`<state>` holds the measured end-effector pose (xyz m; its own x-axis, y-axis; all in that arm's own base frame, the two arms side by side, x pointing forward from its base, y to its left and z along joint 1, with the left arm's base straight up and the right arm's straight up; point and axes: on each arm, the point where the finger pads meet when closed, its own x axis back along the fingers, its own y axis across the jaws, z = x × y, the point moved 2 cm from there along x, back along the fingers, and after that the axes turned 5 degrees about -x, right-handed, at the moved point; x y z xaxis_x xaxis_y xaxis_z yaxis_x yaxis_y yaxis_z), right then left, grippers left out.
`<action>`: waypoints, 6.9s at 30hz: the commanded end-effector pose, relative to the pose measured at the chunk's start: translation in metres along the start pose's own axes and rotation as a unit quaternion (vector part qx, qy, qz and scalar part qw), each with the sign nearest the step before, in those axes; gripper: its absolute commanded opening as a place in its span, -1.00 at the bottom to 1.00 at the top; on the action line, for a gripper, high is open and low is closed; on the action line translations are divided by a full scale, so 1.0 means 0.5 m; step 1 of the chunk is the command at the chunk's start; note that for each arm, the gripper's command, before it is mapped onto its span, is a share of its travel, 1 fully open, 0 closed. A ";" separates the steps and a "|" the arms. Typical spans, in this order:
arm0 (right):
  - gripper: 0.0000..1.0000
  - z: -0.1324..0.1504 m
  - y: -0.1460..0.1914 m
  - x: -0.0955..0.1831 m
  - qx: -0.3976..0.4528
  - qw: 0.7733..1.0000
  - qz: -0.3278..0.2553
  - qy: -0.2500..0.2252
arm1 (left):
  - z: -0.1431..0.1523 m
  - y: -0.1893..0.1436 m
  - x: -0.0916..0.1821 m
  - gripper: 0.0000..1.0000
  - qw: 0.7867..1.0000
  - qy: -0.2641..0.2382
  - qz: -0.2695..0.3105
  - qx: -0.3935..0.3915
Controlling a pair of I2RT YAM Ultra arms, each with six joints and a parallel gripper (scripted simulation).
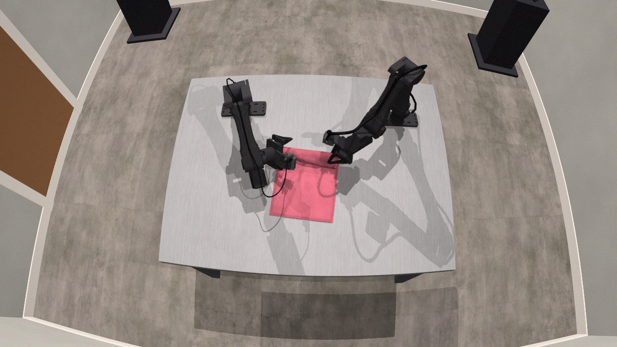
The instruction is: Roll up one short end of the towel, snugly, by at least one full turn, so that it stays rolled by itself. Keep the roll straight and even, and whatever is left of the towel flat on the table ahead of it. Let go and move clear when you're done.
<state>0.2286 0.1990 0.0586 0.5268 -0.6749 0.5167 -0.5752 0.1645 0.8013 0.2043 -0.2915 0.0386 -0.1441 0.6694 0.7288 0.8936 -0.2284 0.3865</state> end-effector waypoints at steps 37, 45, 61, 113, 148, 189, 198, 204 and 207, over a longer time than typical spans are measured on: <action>0.86 -0.010 0.052 0.061 0.256 0.902 0.343 -0.054 | -0.009 0.033 0.000 -0.56 0.898 -0.015 0.344 0.275; 0.91 -0.009 0.072 0.034 0.317 0.843 0.429 -0.070 | -0.008 0.036 -0.001 -0.56 0.867 -0.016 0.389 0.311; 0.96 -0.022 0.062 0.055 0.367 0.816 0.442 -0.066 | 0.000 0.032 -0.011 -0.56 0.845 -0.017 0.417 0.333; -0.43 -0.010 -0.033 -0.001 0.383 0.816 0.430 -0.059 | 0.006 0.028 -0.019 -0.56 0.845 -0.017 0.417 0.333; -0.54 -0.012 -0.032 0.001 0.365 0.835 0.408 -0.056 | 0.010 0.078 0.037 0.70 0.845 -0.017 0.417 0.333; -0.54 -0.033 -0.037 0.025 0.075 0.996 0.056 -0.009 | -0.067 0.056 0.084 0.91 0.998 0.007 0.015 0.054; -0.54 -0.034 -0.038 0.026 0.050 0.998 0.025 -0.005 | -0.076 0.048 0.082 0.96 0.999 0.009 -0.025 0.026; -0.54 -0.031 -0.046 0.021 0.048 0.999 0.024 -0.004 | -0.070 0.060 0.085 0.96 1.000 0.003 -0.016 0.015; -0.54 -0.028 -0.055 0.016 0.048 0.999 0.024 -0.004 | -0.063 0.074 0.089 0.96 1.000 -0.003 -0.007 0.002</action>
<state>0.2499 0.1979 0.0435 0.5011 -0.6525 0.5685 -0.6538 0.1449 0.7426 0.2017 -0.2846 0.0841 -0.1405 0.6306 0.7633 0.9174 -0.2069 0.3399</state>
